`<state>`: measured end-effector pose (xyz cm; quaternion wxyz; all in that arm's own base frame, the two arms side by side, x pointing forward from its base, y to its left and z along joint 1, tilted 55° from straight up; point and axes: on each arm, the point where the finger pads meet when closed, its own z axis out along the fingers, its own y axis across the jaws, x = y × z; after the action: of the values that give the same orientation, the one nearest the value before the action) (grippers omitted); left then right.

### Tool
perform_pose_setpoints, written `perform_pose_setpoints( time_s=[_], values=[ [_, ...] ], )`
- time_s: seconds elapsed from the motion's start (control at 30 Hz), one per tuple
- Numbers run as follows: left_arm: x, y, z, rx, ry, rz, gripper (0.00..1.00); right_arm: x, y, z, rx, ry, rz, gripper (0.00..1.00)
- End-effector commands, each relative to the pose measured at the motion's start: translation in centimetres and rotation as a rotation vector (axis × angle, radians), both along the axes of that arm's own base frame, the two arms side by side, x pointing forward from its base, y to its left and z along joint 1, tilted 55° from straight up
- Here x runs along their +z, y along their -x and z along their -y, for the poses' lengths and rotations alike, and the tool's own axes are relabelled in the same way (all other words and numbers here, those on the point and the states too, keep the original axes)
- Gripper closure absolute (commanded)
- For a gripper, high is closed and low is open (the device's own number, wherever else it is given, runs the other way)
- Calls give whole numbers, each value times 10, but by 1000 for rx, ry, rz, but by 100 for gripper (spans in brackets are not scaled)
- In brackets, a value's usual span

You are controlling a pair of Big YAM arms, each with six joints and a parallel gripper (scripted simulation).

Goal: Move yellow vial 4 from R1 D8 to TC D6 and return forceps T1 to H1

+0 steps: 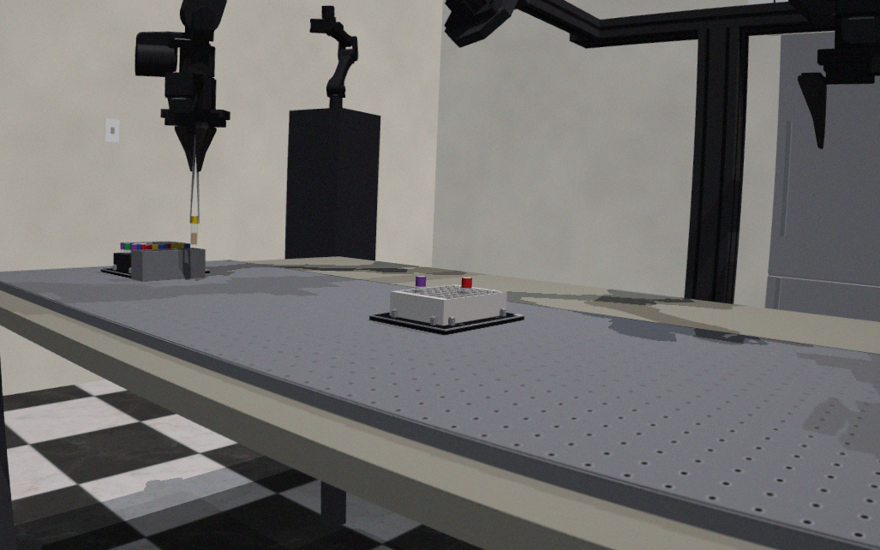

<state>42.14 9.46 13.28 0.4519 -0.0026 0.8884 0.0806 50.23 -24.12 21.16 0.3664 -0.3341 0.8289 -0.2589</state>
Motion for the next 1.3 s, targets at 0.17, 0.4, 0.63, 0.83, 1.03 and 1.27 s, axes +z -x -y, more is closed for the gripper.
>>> perform_pose_setpoints(
  time_s=[0.17, 0.4, 0.63, 0.83, 1.03, 1.27],
  values=[
    [17, -3, -3, -2, -23, 48, 0, 21, -1, -16, -4, 11, 51, 91],
    [17, -3, -3, -2, -23, 48, 0, 17, -1, -27, -4, 10, 51, 91],
    [17, -3, -3, -2, -23, 48, 0, 15, -1, -35, -4, 9, 51, 91],
    [17, -3, -3, -2, -23, 48, 0, 12, -1, -45, -3, 8, 51, 91],
    [17, -3, -3, -2, -23, 48, 0, 9, -1, -54, -3, 7, 51, 91],
    [17, -3, -3, -2, -23, 48, 0, 7, -1, -62, -3, 7, 52, 91]
  ],
)
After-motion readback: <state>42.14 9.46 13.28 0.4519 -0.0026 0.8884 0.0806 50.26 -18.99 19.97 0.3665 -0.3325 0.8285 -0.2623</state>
